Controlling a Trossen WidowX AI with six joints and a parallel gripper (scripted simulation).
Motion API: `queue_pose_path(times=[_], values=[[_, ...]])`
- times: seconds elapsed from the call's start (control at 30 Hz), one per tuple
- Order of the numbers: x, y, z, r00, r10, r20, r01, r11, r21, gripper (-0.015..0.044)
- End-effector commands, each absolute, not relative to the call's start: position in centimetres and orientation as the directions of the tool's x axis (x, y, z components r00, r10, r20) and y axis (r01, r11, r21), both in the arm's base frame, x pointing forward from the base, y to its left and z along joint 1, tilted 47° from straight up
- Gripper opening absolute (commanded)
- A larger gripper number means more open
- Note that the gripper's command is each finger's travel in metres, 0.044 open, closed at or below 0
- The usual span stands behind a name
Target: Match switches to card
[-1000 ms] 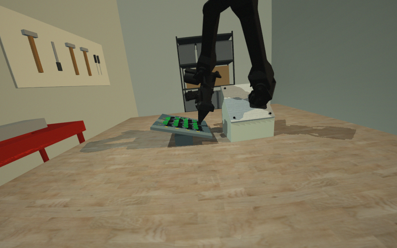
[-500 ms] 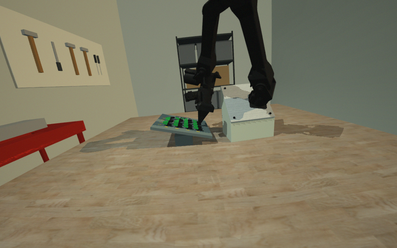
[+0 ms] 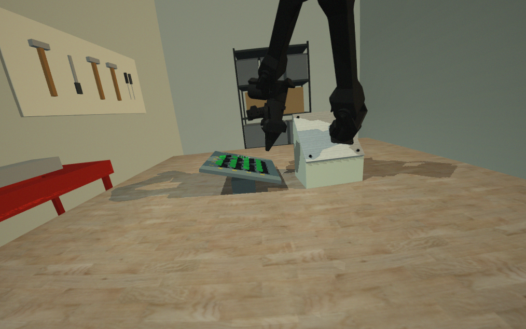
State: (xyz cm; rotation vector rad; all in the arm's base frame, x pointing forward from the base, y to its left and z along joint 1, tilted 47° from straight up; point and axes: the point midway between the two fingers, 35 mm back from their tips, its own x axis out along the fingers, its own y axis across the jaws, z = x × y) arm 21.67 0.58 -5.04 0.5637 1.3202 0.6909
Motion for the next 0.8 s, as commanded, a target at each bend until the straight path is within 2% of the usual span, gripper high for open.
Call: queue_pose_path(times=[0.0, 0.13, 0.3, 0.77], values=[[21.7, -0.8, -3.7, 0.107, 0.73, -0.675, -0.145, 0.683, 0.716, 0.0], [22.6, -0.8, -3.4, 0.107, 0.73, -0.675, -0.144, 0.684, 0.715, 0.0], [28.0, 0.0, -0.8, 0.109, 0.731, -0.673, -0.147, 0.682, 0.717, 0.0], [28.3, 0.1, -0.7, 0.109, 0.731, -0.673, -0.147, 0.682, 0.717, 0.0]])
